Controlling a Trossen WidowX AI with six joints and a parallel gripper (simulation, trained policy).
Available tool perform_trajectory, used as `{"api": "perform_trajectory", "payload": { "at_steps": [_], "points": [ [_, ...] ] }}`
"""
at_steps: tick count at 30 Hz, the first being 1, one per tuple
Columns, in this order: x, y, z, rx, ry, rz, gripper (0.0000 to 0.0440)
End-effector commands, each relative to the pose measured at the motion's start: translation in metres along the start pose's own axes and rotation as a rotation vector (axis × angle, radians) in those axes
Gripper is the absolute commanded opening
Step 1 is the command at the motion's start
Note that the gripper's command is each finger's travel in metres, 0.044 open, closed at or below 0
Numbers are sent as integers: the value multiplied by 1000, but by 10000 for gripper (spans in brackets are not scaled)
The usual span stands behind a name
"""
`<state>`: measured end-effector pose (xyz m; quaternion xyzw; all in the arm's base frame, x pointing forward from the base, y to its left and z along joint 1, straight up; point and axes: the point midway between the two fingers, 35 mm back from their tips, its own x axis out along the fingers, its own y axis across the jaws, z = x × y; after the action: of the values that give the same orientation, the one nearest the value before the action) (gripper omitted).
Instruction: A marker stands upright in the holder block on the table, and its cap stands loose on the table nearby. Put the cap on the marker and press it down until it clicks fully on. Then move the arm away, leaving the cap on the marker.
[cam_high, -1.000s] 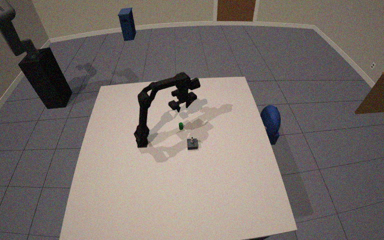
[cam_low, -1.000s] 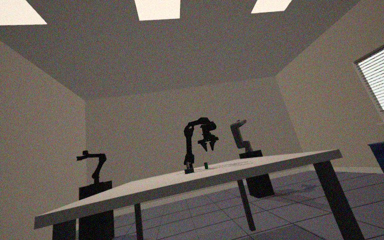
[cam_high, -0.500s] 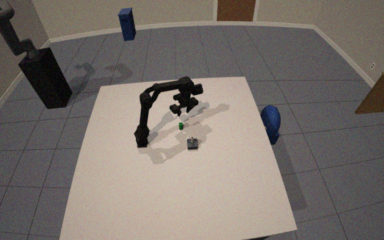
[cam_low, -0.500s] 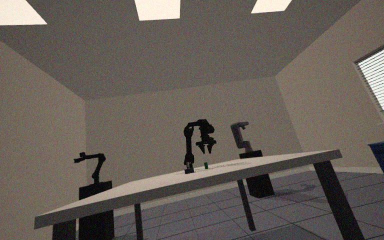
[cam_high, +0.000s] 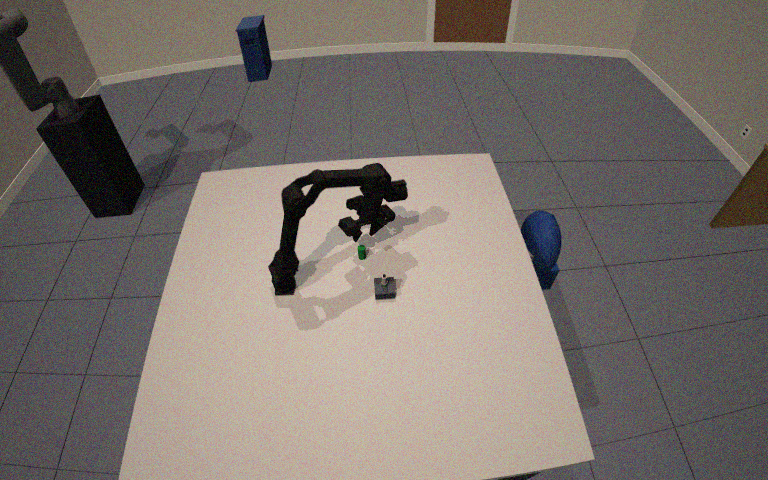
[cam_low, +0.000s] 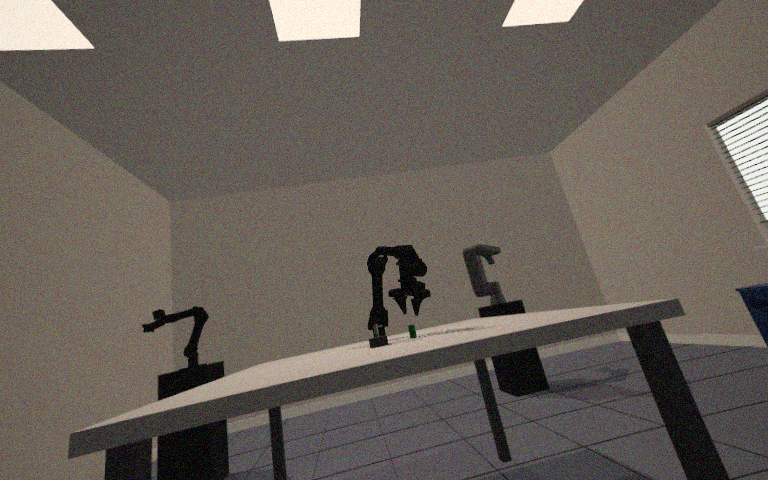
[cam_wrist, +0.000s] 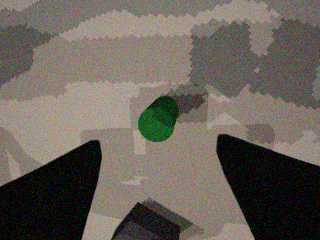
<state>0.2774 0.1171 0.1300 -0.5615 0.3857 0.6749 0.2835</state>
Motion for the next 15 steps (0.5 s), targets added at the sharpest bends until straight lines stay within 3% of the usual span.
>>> {"api": "perform_trajectory", "payload": {
  "at_steps": [1,15],
  "points": [
    [10,2,0,-16,-16,19,299],
    [45,1,-1,-82,-34,42,277]
  ]
}}
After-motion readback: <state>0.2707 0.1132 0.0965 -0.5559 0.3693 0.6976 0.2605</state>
